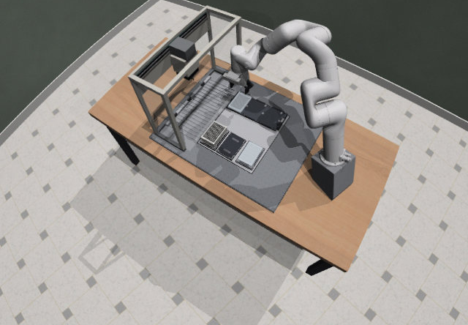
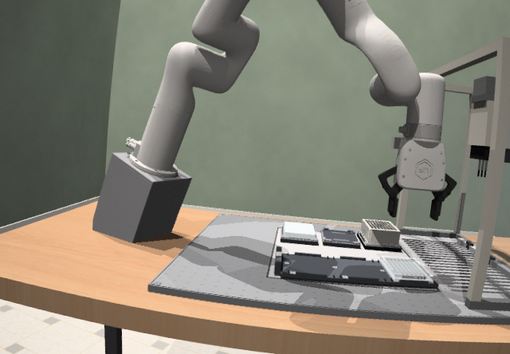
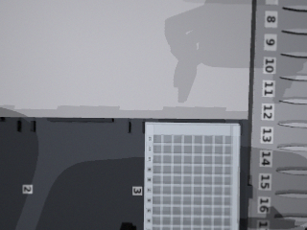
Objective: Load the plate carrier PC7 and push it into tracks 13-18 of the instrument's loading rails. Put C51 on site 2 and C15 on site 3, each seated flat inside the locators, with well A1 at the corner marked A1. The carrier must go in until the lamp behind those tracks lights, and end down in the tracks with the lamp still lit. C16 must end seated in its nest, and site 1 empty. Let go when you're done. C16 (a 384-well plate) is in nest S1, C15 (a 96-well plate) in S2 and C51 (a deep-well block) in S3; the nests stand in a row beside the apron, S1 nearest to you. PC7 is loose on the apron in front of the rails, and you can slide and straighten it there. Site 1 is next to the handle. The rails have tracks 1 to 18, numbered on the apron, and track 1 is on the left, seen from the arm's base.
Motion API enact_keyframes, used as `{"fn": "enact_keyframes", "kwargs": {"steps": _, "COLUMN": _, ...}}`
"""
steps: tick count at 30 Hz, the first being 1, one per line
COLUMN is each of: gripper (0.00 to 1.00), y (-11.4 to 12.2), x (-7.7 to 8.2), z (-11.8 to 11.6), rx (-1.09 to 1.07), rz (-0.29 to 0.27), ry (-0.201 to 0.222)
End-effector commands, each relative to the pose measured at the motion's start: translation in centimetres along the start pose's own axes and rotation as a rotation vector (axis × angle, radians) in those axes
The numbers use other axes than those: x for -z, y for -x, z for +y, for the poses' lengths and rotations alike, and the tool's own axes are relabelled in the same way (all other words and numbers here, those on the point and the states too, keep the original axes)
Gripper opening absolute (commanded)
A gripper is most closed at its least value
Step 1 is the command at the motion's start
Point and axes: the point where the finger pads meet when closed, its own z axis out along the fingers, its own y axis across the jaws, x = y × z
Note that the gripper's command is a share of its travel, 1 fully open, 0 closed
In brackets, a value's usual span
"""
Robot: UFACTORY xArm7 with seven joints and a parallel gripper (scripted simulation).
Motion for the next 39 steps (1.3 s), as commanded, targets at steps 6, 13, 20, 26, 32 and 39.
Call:
{"fn": "enact_keyframes", "kwargs": {"steps": 6, "gripper": 1.00, "y": 0.0, "x": 0.3, "z": 0.1, "rx": 0.000, "rz": -0.001, "ry": 0.004}}
{"fn": "enact_keyframes", "kwargs": {"steps": 13, "gripper": 1.00, "y": -1.5, "x": 0.5, "z": 0.2, "rx": -0.027, "rz": -0.001, "ry": 0.004}}
{"fn": "enact_keyframes", "kwargs": {"steps": 20, "gripper": 1.00, "y": -4.0, "x": 0.8, "z": 0.2, "rx": -0.027, "rz": 0.000, "ry": 0.004}}
{"fn": "enact_keyframes", "kwargs": {"steps": 26, "gripper": 1.00, "y": -7.0, "x": 1.2, "z": 0.2, "rx": -0.027, "rz": 0.000, "ry": 0.004}}
{"fn": "enact_keyframes", "kwargs": {"steps": 32, "gripper": 1.00, "y": -9.4, "x": 1.5, "z": 0.2, "rx": -0.027, "rz": 0.000, "ry": 0.004}}
{"fn": "enact_keyframes", "kwargs": {"steps": 39, "gripper": 1.00, "y": -12.4, "x": 1.8, "z": 0.3, "rx": -0.027, "rz": 0.000, "ry": 0.004}}
